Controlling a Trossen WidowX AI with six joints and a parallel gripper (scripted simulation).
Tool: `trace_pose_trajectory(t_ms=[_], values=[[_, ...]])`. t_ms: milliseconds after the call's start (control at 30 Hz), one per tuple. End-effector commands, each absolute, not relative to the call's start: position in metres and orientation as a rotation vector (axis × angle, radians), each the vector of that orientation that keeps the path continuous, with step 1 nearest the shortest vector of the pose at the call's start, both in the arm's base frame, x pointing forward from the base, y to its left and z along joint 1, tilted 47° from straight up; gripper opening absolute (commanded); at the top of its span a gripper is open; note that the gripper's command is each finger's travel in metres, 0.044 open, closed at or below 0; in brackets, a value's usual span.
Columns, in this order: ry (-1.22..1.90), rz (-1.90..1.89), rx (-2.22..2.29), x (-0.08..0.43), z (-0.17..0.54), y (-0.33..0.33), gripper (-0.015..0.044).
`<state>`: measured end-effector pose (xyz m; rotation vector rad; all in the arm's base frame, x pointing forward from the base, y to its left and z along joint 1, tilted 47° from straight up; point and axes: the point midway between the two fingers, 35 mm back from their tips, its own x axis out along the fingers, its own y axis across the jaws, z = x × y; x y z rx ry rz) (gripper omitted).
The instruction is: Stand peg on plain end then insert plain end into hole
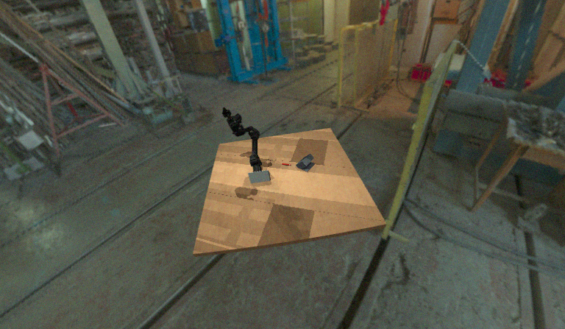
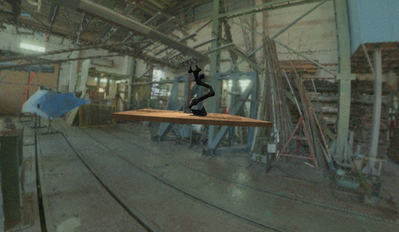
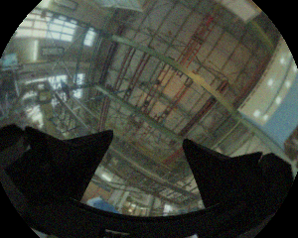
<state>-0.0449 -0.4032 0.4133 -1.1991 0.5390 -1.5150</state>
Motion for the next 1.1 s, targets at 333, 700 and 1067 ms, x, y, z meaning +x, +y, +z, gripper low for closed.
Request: trace_pose_trajectory(t_ms=[333, 700, 1067], values=[[0.440, -1.224, -0.943, 0.051, 0.366, -0.424, 0.0440], [0.426, -0.945, -0.684, 0.134, 0.313, -0.421, 0.0440], [0.455, -0.664, -0.426, 0.214, 0.261, -0.389, 0.0440]])
